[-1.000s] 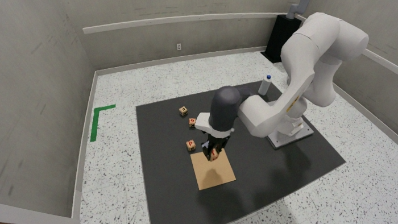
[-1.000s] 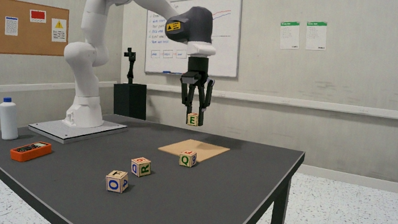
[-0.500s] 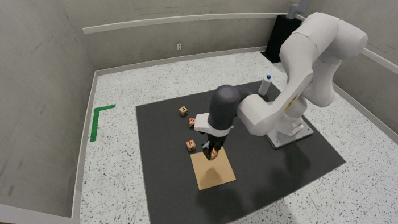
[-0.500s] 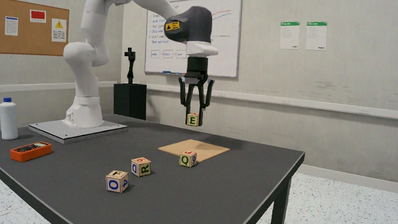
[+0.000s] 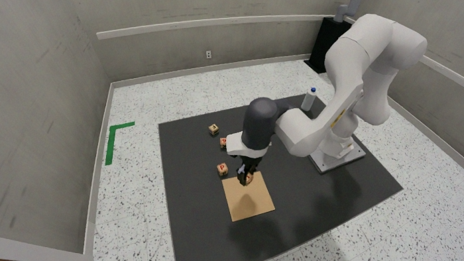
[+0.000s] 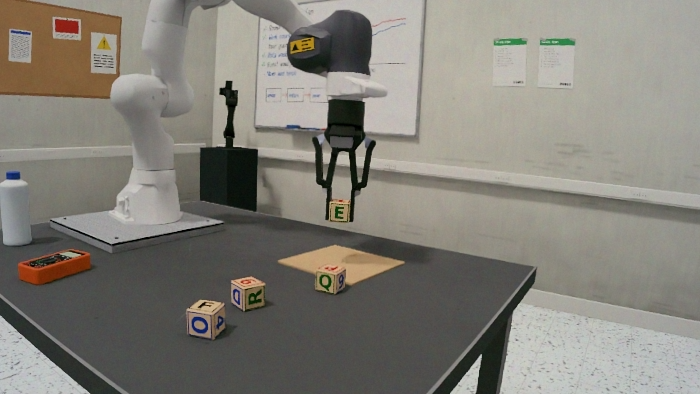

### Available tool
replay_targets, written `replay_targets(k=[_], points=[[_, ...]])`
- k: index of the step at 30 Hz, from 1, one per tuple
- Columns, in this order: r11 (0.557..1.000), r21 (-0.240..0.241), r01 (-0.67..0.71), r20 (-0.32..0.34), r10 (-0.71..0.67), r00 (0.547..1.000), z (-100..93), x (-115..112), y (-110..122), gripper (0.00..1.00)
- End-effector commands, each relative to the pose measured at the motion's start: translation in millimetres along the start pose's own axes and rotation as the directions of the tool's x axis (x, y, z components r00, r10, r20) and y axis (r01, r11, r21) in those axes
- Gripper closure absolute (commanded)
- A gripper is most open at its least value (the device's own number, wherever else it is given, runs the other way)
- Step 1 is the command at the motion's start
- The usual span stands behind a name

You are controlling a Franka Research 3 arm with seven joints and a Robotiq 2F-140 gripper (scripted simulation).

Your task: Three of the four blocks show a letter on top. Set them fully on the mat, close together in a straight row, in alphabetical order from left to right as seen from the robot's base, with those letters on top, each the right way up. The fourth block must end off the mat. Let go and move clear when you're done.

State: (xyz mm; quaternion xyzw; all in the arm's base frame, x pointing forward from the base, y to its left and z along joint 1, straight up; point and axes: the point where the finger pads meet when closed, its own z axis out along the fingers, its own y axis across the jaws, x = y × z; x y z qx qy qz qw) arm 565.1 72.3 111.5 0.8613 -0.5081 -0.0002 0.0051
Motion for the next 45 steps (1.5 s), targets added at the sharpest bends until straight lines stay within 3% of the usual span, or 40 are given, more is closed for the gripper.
replay_targets(k=[1, 18, 35, 45], points=[[0.993, 0.008, 0.115, 0.004, -0.115, 0.993, -1.4, 1.3, -1.4, 0.69], [0.948, 0.009, 0.319, 0.002, -0.319, 0.948, -1.5, 7.3, 1.2, 0.69], [0.861, 0.009, 0.508, 0.000, -0.508, 0.861, -1.5, 13.3, 3.8, 0.69], [0.777, 0.009, 0.629, -0.002, -0.629, 0.778, -1.6, 17.5, 5.6, 0.69]])
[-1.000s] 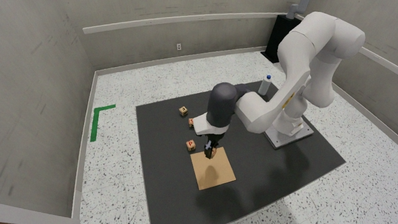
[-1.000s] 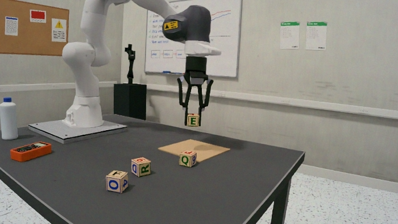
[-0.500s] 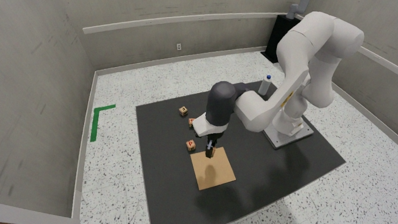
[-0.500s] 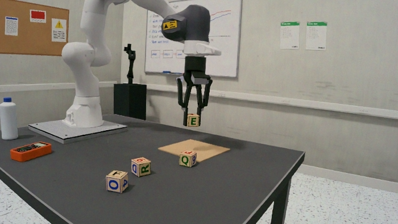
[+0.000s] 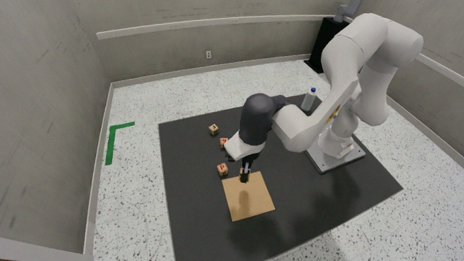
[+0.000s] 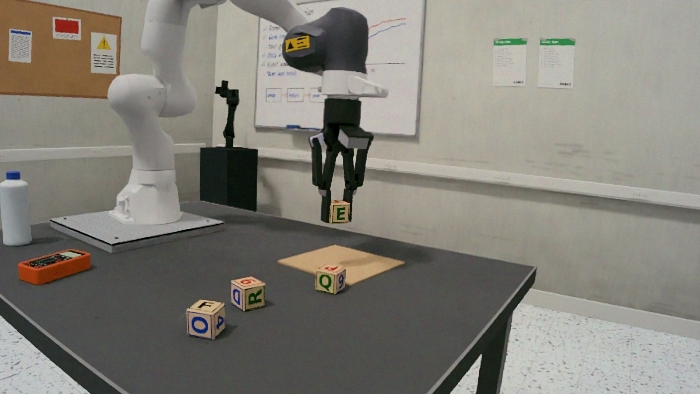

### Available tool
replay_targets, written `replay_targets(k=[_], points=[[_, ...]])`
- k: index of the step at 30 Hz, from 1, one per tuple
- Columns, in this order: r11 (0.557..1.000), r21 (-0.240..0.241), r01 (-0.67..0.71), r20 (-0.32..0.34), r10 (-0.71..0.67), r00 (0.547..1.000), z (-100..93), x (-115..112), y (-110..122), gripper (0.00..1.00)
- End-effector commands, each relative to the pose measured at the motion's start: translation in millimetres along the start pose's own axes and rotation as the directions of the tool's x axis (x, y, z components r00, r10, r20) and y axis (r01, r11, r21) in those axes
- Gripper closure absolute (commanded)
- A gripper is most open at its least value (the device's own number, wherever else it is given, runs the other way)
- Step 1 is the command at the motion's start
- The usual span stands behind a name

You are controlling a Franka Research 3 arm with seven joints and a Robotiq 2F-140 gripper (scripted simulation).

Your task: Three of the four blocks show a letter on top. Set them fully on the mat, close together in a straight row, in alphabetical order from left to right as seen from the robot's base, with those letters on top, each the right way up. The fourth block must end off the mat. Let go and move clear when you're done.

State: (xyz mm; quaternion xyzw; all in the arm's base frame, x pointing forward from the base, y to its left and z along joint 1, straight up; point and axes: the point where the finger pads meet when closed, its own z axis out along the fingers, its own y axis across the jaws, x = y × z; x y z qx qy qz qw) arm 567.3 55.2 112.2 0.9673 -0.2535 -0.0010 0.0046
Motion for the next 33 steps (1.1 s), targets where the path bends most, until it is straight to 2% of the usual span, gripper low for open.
replay_targets(k=[1, 7, 24, 33], points=[[0.990, 0.008, 0.138, -0.001, -0.138, 0.990, -1.0, 1.8, 0.5, 0.69], [0.982, 0.008, 0.188, -0.001, -0.188, 0.982, -1.1, 2.7, 1.8, 0.69], [0.922, 0.008, 0.388, -0.003, -0.388, 0.922, -1.2, 6.3, 7.3, 0.69], [0.861, 0.007, 0.508, -0.004, -0.508, 0.861, -1.2, 8.6, 10.8, 0.69]])
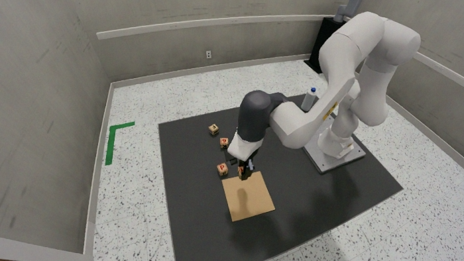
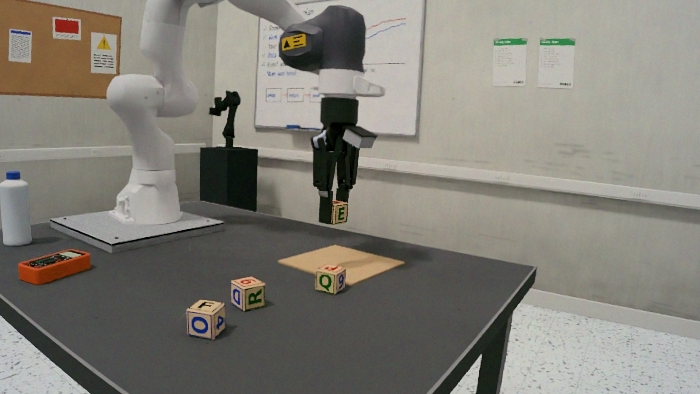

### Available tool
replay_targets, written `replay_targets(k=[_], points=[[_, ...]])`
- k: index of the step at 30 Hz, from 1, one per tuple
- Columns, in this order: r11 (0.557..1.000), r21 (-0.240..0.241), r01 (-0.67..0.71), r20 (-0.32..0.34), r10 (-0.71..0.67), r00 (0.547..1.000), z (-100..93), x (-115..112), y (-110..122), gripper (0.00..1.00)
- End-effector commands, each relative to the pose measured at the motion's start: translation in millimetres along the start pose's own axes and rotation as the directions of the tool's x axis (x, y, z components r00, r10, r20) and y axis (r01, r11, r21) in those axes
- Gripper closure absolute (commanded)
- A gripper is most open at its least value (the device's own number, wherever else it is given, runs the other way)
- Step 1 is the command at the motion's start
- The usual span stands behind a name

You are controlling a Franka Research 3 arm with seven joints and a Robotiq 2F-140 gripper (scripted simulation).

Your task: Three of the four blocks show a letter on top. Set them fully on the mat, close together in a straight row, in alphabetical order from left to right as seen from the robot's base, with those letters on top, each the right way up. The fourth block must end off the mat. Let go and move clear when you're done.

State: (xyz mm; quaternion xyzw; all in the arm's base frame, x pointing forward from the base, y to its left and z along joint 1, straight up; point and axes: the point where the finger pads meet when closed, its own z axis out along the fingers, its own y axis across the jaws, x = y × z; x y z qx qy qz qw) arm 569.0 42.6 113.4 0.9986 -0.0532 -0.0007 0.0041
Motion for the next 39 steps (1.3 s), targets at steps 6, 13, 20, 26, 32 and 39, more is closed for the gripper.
replay_targets(k=[6, 13, 20, 26, 32, 39], points=[[0.980, 0.007, 0.201, -0.003, -0.201, 0.980, -0.2, 1.1, 3.3, 0.69], [0.964, 0.006, 0.267, -0.003, -0.267, 0.964, -0.3, 1.4, 5.4, 0.69], [0.963, 0.006, 0.270, -0.003, -0.270, 0.963, -0.3, 1.4, 5.5, 0.69], [0.963, 0.006, 0.270, -0.003, -0.270, 0.963, -0.3, 1.4, 5.5, 0.69], [0.960, 0.007, 0.280, -0.003, -0.280, 0.960, 3.7, 1.5, 5.5, 0.69], [0.959, 0.007, 0.282, -0.003, -0.282, 0.959, 26.9, 1.6, 5.7, 0.69]])
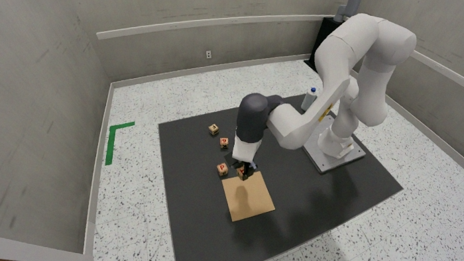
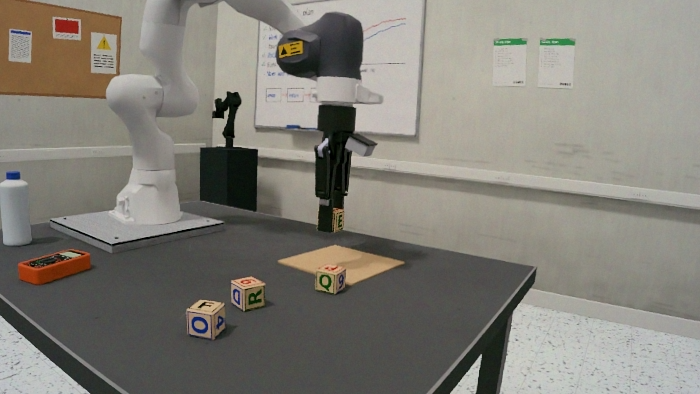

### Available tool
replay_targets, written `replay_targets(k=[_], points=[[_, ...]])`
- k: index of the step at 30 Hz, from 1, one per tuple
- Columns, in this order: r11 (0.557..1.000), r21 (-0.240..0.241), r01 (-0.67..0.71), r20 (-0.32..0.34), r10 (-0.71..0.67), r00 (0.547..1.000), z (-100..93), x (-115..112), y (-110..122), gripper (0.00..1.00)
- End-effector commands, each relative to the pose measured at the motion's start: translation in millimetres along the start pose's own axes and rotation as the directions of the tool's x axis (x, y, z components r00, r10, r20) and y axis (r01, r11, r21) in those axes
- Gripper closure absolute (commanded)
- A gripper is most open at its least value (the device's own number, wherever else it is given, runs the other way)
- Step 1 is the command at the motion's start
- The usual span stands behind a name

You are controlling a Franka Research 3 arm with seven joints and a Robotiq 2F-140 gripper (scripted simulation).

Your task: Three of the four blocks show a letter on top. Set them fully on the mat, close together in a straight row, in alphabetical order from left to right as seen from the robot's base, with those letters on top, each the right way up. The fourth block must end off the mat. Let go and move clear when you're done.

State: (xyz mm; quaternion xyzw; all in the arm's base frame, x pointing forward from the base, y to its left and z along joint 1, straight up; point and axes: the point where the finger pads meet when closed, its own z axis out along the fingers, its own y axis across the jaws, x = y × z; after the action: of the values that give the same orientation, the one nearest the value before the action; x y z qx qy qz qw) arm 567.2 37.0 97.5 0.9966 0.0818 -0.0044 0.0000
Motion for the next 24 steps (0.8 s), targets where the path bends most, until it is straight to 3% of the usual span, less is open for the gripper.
replay_targets(k=[1, 3, 15, 24], points=[[1.000, -0.002, 0.016, -0.009, -0.016, 1.000, 15.5, 2.8, 0.9, 0.69], [1.000, -0.002, 0.016, -0.009, -0.016, 1.000, 15.5, 2.8, 0.9, 0.69], [1.000, -0.002, 0.016, -0.009, -0.016, 1.000, 68.3, 3.2, 1.8, 0.69], [1.000, -0.002, 0.016, -0.009, -0.016, 1.000, 79.4, 3.3, 2.0, 0.69]])
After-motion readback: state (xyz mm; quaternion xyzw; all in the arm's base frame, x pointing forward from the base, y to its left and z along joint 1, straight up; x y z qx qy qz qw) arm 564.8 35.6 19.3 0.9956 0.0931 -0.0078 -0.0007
